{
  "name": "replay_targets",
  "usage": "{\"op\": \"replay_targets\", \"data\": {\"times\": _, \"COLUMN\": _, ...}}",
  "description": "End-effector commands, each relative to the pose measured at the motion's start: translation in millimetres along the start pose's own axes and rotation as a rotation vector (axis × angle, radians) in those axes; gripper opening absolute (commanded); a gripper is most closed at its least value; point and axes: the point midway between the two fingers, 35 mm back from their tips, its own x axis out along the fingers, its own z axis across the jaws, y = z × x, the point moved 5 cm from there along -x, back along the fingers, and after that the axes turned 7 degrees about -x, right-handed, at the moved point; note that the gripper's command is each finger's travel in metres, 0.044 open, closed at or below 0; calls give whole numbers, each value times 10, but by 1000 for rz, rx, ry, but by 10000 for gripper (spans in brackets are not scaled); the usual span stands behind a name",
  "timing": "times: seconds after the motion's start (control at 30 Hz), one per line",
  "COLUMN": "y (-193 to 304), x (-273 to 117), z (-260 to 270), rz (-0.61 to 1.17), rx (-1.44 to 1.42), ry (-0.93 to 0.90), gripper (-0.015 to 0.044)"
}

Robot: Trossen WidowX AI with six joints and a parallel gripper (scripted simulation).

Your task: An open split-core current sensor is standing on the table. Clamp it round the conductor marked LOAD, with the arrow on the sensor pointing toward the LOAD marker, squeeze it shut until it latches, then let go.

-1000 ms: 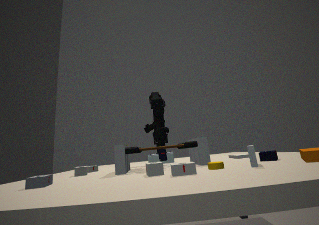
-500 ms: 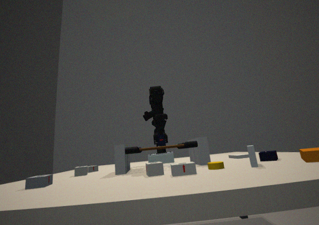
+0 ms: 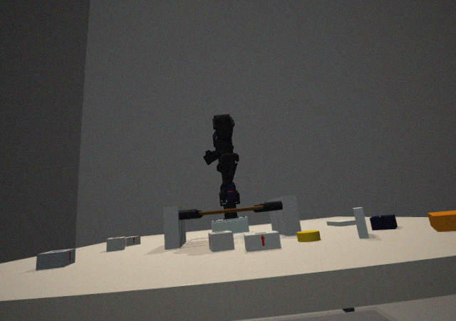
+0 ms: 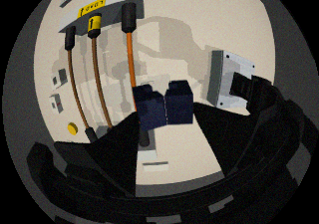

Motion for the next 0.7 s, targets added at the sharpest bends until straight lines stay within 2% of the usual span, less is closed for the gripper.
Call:
{"op": "replay_targets", "data": {"times": 0.0, "y": -36, "x": -20, "z": 179, "rz": -4, "rx": 13, "ry": -4, "gripper": 0}}
{"op": "replay_targets", "data": {"times": 0.67, "y": -183, "x": 94, "z": 1061, "rz": -5, "rx": 65, "ry": -11, "gripper": 0}}
